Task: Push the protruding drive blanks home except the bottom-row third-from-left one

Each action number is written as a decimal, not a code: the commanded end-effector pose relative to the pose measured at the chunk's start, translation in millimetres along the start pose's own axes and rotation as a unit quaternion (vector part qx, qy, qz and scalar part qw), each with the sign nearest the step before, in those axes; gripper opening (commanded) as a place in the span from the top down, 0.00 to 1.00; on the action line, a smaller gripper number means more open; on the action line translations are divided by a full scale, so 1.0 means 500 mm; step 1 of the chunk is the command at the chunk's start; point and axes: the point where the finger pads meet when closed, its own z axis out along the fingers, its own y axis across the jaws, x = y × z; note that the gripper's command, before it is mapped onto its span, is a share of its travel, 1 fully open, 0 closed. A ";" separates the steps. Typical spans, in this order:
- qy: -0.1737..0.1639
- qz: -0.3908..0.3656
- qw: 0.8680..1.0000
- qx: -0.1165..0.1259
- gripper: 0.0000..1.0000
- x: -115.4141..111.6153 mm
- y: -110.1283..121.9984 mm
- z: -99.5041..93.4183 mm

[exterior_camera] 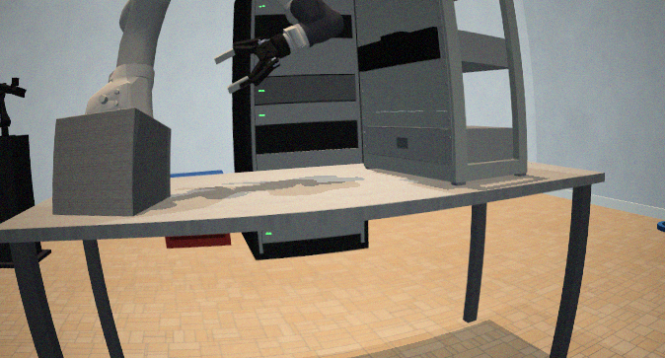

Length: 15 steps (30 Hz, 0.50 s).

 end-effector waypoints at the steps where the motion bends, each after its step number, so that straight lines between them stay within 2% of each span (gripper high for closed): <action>1: -0.040 0.039 0.998 0.003 0.00 -0.017 0.001 -0.020; 4: -0.049 0.043 0.998 0.002 0.00 -0.020 0.003 -0.026; 15: -0.159 0.090 0.983 -0.013 0.00 -0.040 0.027 -0.104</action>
